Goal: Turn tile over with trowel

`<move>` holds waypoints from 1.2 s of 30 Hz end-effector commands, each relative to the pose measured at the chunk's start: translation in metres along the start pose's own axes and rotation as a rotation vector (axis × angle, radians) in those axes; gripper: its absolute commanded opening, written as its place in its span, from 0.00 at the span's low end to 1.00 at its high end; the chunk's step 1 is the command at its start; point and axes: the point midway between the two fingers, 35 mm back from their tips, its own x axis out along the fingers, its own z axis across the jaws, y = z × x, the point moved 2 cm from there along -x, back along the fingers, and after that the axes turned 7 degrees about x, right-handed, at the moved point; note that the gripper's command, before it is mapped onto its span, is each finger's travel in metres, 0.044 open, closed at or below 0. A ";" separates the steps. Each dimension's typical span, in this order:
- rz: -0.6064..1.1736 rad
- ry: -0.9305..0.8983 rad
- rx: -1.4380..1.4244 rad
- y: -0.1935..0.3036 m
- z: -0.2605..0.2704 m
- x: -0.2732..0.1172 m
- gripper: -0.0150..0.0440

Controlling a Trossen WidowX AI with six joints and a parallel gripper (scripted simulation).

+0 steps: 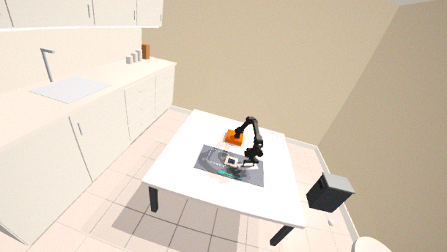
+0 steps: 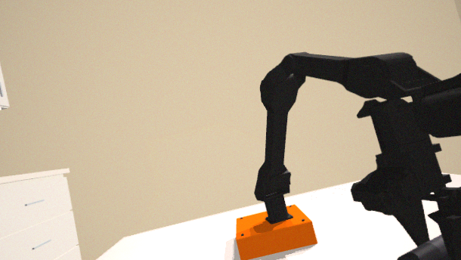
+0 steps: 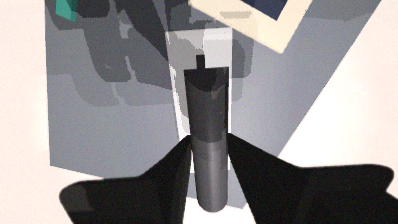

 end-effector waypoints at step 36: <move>-0.001 0.005 0.239 0.000 -0.001 -0.001 0.71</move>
